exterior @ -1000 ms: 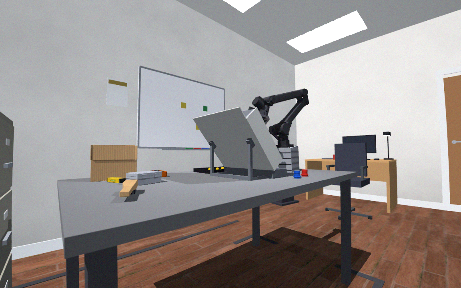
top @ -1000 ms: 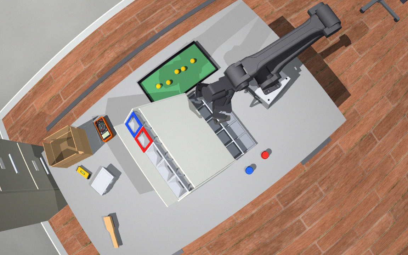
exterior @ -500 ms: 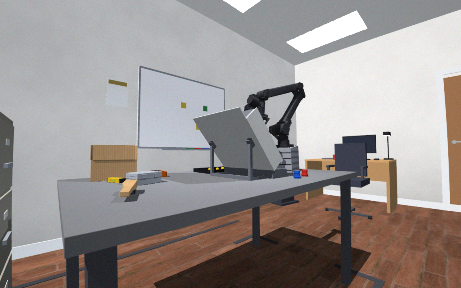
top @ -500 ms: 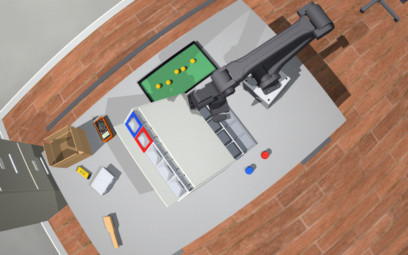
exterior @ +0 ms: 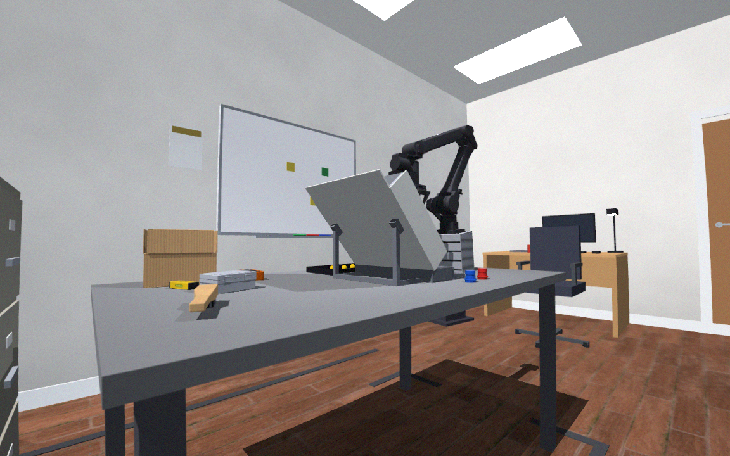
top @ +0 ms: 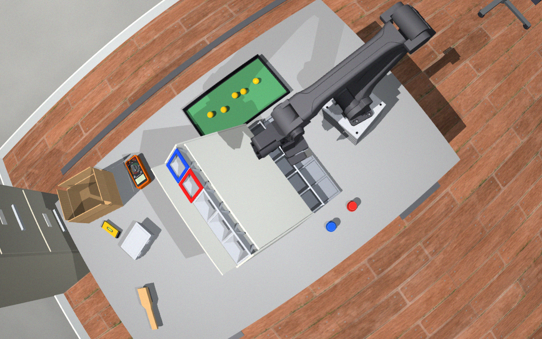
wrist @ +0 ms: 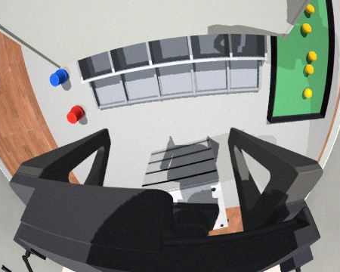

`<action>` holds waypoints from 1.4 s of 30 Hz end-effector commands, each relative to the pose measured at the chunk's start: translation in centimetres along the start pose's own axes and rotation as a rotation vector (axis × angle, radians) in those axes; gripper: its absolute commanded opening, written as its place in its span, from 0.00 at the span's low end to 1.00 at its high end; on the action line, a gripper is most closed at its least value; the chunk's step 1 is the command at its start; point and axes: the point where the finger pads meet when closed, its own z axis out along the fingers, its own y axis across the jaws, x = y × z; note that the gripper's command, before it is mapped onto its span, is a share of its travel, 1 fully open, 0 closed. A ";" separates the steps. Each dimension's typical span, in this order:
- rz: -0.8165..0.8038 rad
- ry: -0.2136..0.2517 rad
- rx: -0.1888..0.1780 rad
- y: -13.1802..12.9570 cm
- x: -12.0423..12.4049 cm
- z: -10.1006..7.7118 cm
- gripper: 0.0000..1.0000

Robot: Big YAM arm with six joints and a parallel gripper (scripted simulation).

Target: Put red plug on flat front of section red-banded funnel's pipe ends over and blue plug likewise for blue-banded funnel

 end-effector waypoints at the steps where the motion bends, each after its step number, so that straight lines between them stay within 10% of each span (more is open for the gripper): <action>1: -0.074 -0.023 0.002 0.5 -1.8 -1.5 1.00; 11: -0.144 0.026 0.034 0.2 -1.0 -0.8 1.00; 12: -0.084 0.033 0.032 -0.3 0.2 0.1 0.80; 42: -0.098 0.043 0.033 -0.2 0.4 0.3 0.80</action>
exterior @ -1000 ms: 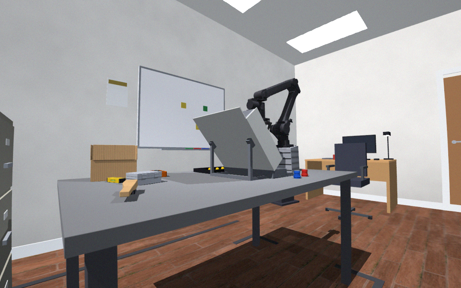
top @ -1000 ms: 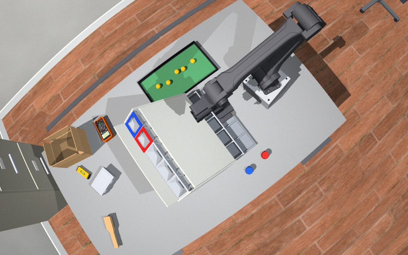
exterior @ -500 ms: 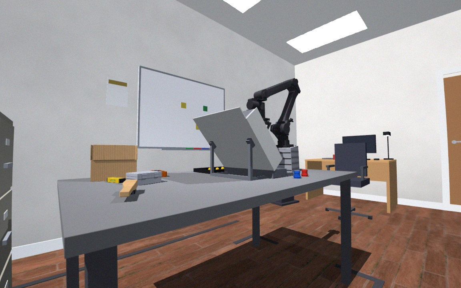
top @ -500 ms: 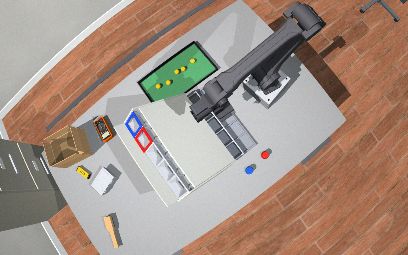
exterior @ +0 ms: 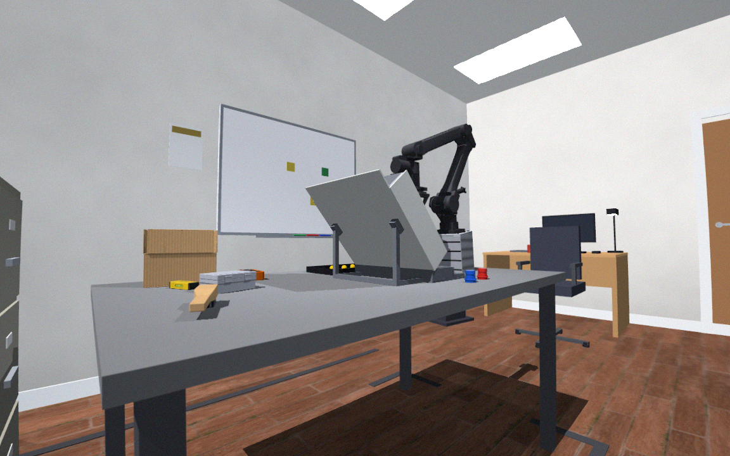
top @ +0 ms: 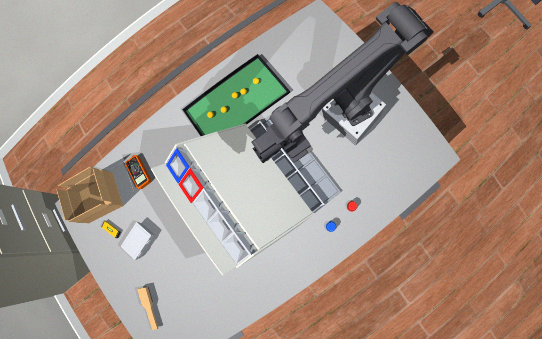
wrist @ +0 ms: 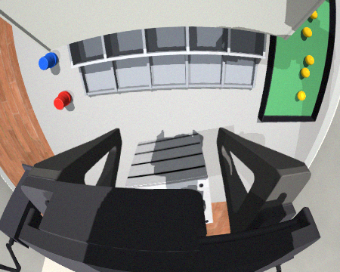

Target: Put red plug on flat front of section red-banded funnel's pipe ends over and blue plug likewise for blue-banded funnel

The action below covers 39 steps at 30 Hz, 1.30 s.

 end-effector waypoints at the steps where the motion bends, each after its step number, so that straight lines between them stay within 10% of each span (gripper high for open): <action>1: 0.001 -0.014 -0.001 0.0 -0.5 -0.4 0.80; 18: 0.001 -0.014 -0.001 -14.1 -1.8 4.5 0.80; 39: -0.043 -0.024 0.008 -18.8 -1.4 5.8 0.80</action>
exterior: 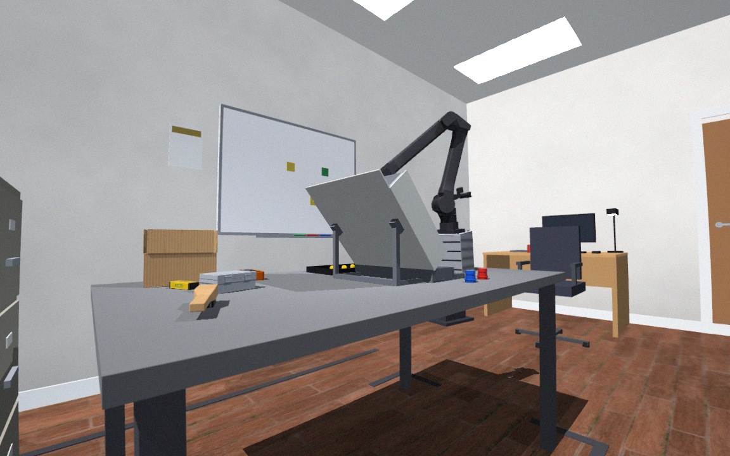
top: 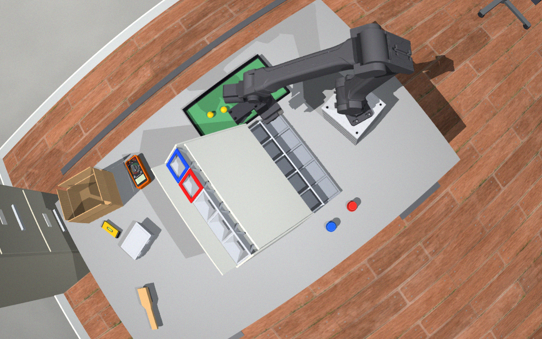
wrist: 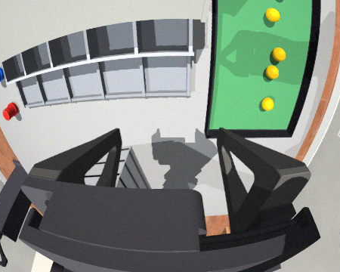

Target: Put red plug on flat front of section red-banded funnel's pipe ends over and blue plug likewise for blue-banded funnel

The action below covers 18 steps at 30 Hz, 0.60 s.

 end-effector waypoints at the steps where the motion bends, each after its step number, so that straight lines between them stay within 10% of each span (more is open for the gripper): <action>1: -0.015 -0.034 0.026 -3.9 -1.1 -0.7 0.80; 18: 0.006 -0.014 0.016 -14.9 3.6 2.0 0.80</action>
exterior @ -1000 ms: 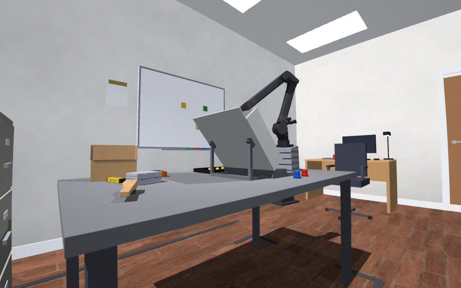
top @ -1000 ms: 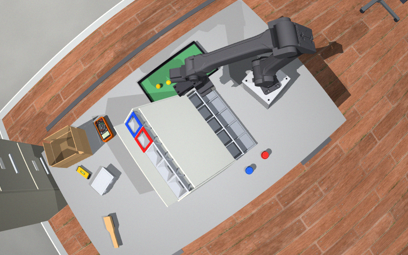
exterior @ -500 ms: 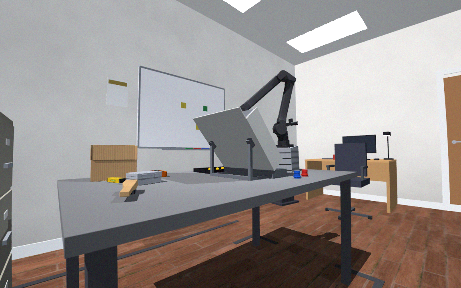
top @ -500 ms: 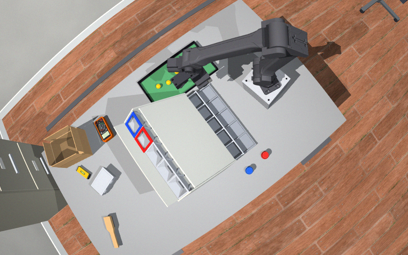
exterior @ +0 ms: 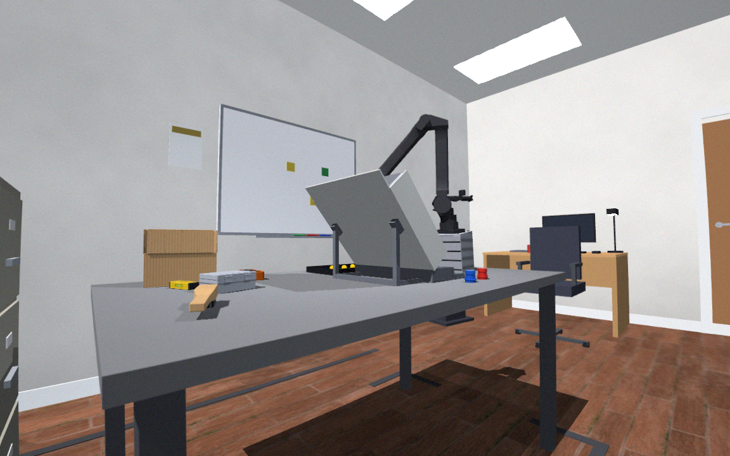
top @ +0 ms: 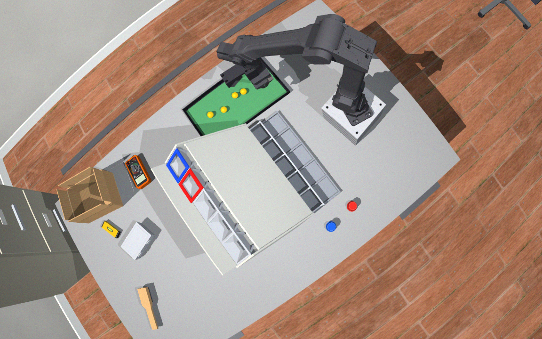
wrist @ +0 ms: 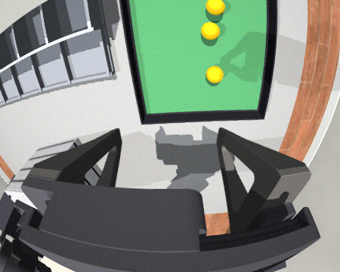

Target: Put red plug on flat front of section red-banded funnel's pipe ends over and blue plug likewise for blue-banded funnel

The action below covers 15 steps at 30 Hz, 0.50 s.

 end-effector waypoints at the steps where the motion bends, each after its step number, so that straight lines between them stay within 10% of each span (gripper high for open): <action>1: -0.060 -0.037 0.036 -2.7 -1.4 -1.0 0.80; 15: -0.085 -0.059 0.053 -6.2 -0.6 -0.5 0.80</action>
